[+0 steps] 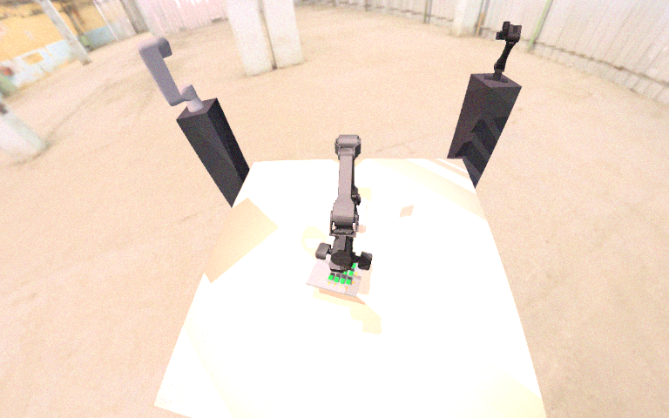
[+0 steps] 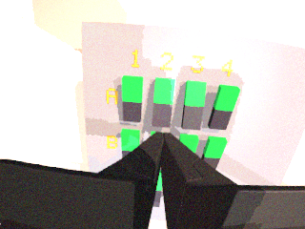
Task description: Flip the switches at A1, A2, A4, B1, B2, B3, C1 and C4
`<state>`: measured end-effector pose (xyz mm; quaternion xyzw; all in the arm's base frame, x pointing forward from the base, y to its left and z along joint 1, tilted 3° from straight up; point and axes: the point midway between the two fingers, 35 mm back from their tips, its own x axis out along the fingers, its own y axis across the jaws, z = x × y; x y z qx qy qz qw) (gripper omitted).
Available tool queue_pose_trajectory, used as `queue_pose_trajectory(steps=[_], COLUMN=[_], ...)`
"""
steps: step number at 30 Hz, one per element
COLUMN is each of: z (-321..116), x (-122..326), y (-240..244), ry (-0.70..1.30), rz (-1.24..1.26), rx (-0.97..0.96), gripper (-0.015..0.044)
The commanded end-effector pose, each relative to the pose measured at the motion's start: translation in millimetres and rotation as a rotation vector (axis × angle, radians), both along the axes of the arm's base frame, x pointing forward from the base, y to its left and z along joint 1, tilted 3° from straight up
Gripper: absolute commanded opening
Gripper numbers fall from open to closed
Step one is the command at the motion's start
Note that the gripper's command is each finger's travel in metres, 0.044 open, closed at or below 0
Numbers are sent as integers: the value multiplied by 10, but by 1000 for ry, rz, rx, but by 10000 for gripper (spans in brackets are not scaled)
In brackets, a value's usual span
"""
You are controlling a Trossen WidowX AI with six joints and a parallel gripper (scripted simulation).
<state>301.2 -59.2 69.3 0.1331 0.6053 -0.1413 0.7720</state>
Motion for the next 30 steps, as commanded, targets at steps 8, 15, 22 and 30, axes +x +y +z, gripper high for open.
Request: queue_pose_trajectory(steps=[8, 15, 22, 30], z=[-135, -234, -237, -237], x=[51, 74, 74, 74], y=[-15, -20, -20, -20], ry=[-14, -14, -14, -14], rz=[4, 4, 4, 4], rx=[-4, -4, -4, -4], gripper=[0, 0, 0, 0])
